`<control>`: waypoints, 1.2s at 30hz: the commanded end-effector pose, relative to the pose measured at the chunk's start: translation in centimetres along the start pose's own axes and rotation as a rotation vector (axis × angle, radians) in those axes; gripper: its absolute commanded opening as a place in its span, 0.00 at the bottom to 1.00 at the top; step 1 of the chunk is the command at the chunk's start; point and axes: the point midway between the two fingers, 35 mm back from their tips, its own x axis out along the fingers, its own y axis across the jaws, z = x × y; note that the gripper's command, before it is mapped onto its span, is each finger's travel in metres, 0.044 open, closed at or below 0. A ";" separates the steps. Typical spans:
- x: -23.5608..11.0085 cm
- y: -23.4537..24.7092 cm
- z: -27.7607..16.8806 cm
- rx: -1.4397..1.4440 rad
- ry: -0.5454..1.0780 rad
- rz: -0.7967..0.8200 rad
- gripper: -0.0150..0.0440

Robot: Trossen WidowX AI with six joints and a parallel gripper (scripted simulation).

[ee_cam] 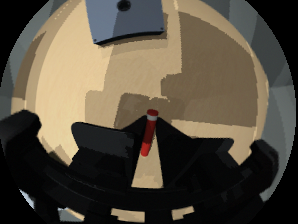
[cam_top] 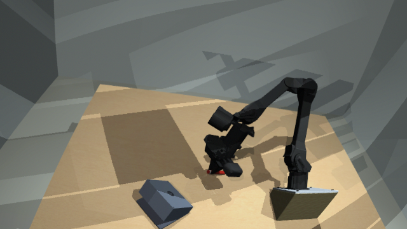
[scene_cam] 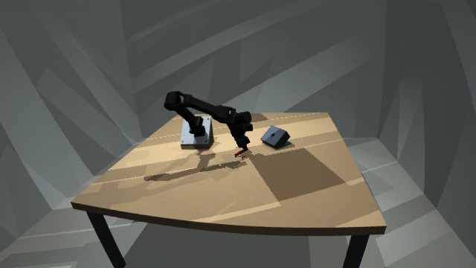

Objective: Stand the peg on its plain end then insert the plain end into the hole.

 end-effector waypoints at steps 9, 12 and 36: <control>-0.6 0.1 -0.4 -0.004 -0.100 0.003 0.34; -0.8 0.1 -0.5 -0.004 -0.126 0.003 0.34; -2.0 0.1 -1.6 -0.006 -0.334 0.003 0.34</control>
